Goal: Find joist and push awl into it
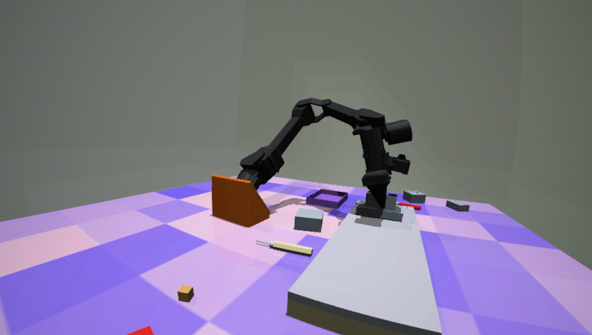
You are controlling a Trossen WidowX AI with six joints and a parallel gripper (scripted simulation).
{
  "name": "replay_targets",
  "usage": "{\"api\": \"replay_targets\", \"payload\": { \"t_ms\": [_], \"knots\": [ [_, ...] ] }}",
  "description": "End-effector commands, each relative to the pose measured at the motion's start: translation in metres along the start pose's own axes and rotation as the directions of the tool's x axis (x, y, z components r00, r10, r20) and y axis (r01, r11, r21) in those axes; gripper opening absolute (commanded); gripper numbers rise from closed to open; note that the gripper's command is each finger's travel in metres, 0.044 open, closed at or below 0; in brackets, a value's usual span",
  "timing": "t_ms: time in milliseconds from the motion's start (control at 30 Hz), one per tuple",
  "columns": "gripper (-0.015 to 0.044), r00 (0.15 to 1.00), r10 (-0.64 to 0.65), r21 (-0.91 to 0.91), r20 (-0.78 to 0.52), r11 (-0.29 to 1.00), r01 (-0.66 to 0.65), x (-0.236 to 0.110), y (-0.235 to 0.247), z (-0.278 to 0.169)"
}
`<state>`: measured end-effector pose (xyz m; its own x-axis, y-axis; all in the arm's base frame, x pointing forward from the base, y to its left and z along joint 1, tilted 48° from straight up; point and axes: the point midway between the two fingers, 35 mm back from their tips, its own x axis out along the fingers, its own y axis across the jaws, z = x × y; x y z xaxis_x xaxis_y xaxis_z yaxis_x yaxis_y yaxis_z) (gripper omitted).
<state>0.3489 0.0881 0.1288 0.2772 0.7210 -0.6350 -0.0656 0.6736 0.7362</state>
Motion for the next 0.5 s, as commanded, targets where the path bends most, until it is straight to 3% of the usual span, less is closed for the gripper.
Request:
{"api": "replay_targets", "payload": {
  "t_ms": [0, 467],
  "knots": [
    [0.0, 1.0, 0.015, -0.013, -0.003, 1.0, -0.015, 0.001, 0.02, 0.0],
    [0.0, 1.0, 0.017, -0.013, -0.002, 1.0, -0.017, -0.001, 0.069, 0.0]
  ]
}}
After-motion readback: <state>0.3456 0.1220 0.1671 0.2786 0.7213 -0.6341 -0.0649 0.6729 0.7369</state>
